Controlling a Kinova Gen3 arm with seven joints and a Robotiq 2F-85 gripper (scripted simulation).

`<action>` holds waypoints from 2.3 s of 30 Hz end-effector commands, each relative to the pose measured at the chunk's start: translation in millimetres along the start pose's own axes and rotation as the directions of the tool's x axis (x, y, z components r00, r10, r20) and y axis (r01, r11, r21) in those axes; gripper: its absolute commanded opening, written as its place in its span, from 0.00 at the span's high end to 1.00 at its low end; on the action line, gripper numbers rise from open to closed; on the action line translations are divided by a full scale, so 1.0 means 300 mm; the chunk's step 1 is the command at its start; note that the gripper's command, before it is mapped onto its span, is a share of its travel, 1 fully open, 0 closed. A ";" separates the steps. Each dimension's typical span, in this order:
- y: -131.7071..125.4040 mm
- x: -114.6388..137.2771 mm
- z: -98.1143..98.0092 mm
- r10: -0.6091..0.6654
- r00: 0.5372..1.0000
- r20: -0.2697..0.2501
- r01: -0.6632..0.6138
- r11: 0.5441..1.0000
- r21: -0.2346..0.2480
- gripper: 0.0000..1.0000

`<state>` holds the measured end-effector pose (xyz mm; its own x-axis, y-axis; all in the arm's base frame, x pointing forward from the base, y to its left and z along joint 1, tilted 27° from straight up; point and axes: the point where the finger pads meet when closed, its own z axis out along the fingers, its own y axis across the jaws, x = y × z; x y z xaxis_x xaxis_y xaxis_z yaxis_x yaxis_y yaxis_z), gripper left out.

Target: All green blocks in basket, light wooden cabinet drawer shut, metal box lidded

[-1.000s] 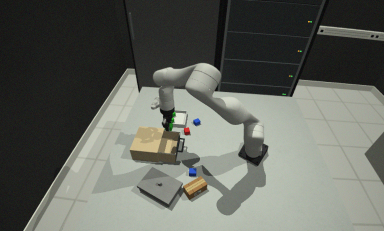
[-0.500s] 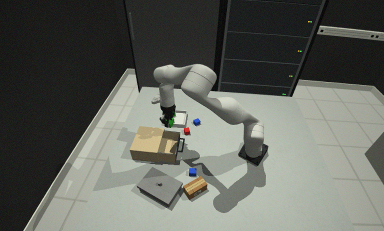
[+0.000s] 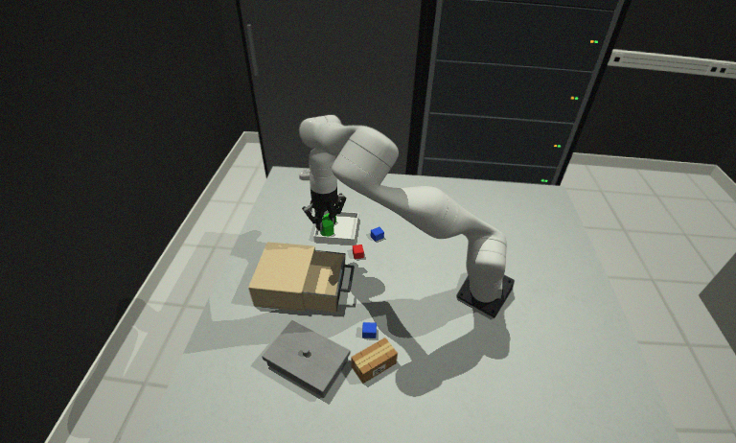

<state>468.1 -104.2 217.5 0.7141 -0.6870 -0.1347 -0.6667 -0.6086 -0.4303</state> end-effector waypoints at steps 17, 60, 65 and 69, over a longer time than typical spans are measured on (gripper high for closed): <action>0.192 0.183 0.009 0.700 0.714 0.004 -0.700 0.714 -0.011 0.90; 0.394 0.308 0.017 0.992 0.123 -0.001 -0.992 0.123 -0.019 0.90; 0.394 0.308 0.017 0.992 0.123 -0.001 -0.992 0.123 -0.019 0.90; 0.394 0.308 0.017 0.992 0.123 -0.001 -0.992 0.123 -0.019 0.90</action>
<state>455.1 -237.9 148.2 -0.5697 -0.6963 -0.4366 -0.7987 0.5943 0.0942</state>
